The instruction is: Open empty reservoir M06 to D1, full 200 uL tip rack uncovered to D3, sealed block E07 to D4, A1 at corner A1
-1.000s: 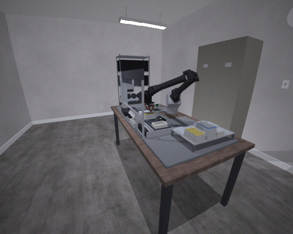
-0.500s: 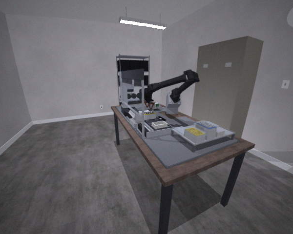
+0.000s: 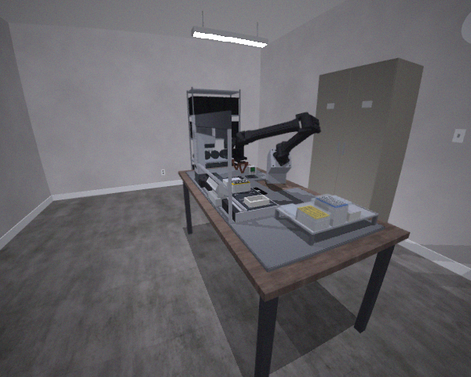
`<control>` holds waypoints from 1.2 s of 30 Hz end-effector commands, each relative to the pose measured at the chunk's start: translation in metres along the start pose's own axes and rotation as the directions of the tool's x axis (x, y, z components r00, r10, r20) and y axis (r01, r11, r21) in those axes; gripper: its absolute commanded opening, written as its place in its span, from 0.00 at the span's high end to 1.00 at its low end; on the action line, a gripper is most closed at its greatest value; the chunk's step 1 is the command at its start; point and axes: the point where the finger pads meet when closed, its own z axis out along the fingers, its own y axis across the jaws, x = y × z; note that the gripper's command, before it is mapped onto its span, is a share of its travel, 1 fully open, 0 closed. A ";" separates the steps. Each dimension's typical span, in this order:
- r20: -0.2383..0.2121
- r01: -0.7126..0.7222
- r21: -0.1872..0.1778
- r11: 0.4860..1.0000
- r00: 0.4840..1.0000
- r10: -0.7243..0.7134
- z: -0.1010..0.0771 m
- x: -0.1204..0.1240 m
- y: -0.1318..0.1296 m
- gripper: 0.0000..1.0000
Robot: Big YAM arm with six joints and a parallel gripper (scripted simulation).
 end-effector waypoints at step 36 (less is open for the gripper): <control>0.023 -0.112 0.008 0.994 0.993 0.112 -0.051 0.026 -0.001 1.00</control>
